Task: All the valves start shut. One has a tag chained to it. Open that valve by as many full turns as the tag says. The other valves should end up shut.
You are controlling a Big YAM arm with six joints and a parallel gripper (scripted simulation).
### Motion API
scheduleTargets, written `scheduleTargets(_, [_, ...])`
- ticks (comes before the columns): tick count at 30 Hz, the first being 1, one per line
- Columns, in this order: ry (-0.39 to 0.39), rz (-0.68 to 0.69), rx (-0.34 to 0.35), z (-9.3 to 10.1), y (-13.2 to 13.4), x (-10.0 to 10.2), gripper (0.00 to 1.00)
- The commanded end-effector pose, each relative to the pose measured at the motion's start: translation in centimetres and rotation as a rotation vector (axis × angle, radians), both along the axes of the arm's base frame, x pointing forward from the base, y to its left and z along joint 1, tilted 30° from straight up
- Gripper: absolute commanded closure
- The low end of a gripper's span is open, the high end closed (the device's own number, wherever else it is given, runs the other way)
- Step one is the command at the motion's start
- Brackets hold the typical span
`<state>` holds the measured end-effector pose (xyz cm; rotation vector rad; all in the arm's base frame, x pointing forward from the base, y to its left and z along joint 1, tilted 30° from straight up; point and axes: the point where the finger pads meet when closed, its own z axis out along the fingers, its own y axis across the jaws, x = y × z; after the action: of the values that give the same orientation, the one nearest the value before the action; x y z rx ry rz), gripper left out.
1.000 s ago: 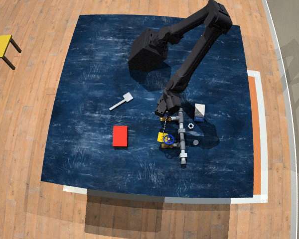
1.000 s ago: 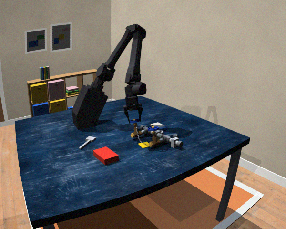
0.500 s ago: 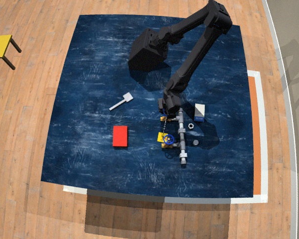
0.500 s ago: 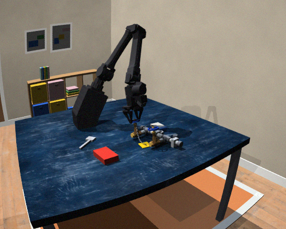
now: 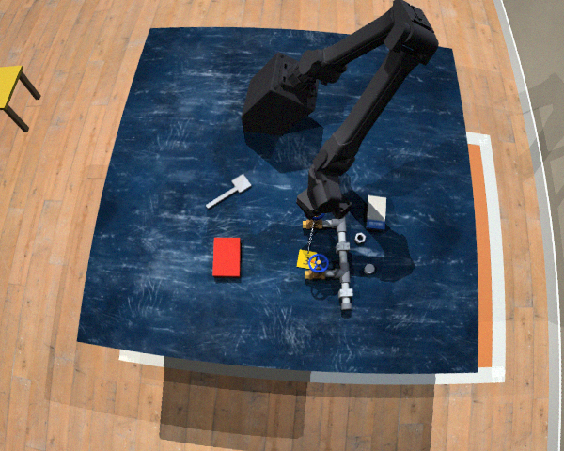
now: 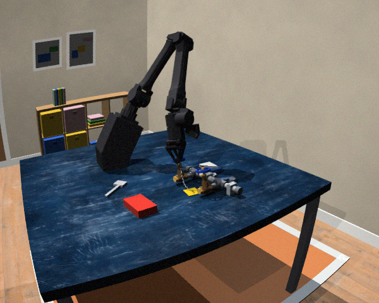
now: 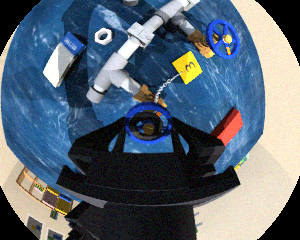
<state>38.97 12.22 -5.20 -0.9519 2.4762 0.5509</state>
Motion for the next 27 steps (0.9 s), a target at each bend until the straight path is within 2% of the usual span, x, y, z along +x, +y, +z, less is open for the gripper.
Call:
scheduleTargets(1, [-0.184,0.29,-0.085,0.37,0.03,0.65,1.0])
scheduleTargets(9, [-0.343,0.56,-0.165,0.36,0.02,0.65,1.0])
scheduleTargets(27, [-0.345,0.565,-0.169,0.34,-0.02,0.65,1.0])
